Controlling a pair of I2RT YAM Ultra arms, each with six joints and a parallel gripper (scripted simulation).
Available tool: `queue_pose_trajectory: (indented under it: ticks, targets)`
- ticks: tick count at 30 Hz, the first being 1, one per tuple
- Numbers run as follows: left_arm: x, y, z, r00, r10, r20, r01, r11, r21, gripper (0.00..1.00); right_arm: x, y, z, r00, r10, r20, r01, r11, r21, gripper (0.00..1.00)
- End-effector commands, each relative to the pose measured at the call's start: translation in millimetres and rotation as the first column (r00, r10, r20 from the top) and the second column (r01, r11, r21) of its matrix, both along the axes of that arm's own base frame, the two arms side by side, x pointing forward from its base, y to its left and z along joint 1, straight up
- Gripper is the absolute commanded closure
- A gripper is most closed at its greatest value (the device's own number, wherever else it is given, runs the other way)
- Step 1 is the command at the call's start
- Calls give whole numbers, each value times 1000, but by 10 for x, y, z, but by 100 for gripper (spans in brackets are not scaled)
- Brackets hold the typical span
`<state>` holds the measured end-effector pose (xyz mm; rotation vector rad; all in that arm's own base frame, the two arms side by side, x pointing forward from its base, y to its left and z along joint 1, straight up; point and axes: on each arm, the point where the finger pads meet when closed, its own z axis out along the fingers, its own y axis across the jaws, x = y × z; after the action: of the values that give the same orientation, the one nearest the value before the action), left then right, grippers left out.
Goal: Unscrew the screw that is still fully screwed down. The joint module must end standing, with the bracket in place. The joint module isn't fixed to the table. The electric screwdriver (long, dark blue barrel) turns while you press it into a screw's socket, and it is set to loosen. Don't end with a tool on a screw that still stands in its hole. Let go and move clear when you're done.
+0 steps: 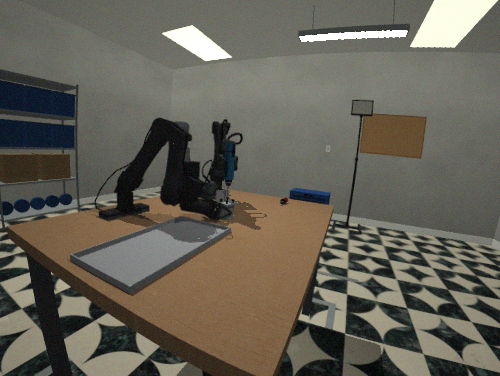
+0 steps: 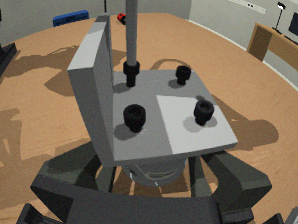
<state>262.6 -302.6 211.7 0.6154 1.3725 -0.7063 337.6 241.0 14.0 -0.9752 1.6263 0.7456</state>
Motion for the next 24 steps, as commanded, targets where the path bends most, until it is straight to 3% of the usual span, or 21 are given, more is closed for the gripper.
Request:
queue_pose_trajectory:
  ticks: [1, 24]
  targets:
    - [17, -7, 542, 995, 4, 99, 8, 992, -125, 58, 25, 65, -49, 1000, 15, -7, -15, 1000, -3, 41]
    - [13, -6, 561, 995, 5, 102, 9, 992, -127, 58, 25, 65, -49, 1000, 15, -7, -15, 1000, -3, 41]
